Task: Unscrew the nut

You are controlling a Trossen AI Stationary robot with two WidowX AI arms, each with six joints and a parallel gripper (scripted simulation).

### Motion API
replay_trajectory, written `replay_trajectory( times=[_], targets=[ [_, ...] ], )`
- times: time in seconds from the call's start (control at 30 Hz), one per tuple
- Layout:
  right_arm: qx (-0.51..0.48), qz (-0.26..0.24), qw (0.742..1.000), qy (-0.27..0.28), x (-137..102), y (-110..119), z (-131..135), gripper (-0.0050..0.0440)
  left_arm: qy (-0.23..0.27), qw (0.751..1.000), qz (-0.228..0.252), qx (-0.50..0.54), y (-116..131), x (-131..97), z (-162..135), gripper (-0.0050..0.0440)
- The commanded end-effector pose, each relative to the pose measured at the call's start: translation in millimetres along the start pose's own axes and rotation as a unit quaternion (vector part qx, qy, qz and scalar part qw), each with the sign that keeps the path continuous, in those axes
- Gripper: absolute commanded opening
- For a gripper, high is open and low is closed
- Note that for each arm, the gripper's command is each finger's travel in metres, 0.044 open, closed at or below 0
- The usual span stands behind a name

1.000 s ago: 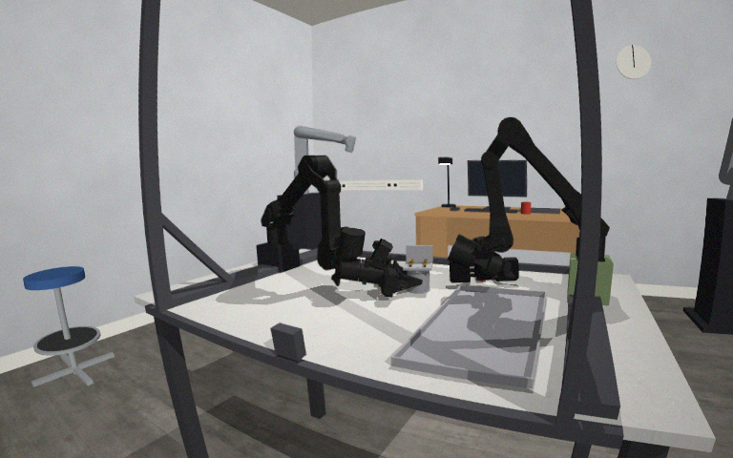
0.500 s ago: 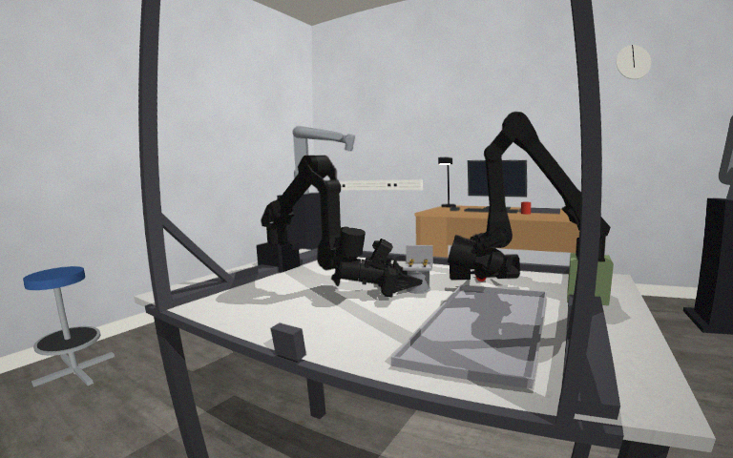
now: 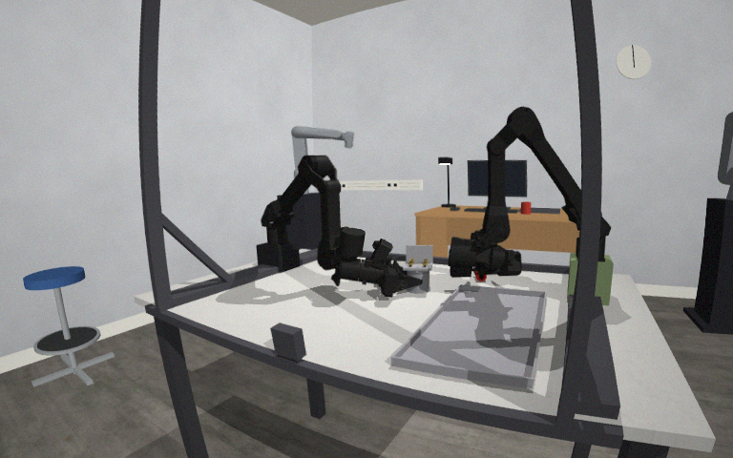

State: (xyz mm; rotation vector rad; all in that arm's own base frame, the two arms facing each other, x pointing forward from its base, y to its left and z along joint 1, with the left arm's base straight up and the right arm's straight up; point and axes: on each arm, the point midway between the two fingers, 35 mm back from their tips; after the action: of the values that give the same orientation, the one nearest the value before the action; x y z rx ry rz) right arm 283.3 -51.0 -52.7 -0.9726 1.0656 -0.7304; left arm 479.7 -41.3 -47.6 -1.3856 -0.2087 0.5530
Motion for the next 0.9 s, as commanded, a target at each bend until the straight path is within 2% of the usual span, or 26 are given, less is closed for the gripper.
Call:
replay_trajectory(
  times=[0.0,0.4,0.87],
  targets=[
    [0.021,-0.002,1.000,-0.004,-4,-7,9,0.0300,-0.001,1.000,-0.014,-0.013,-16,3,-1,0.0245],
    [0.021,0.000,1.000,-0.003,-24,-12,10,0.0300,-0.001,1.000,-0.014,-0.013,-16,3,-1,0.0245],
    [0.022,0.001,1.000,-0.003,-30,-13,10,0.0300,-0.001,1.000,-0.014,-0.013,-16,3,-1,0.0245]
  ],
)
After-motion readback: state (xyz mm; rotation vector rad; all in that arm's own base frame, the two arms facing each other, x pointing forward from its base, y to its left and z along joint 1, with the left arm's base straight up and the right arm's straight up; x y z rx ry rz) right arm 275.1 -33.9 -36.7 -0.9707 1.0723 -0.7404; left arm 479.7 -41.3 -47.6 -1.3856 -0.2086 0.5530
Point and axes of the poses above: on each arm, the point midway between the two fingers, 35 mm back from their tips, its own x axis out along the fingers, its own z axis across the jaws, y = z × x, and after that the axes turned 11 degrees about x, right-handed
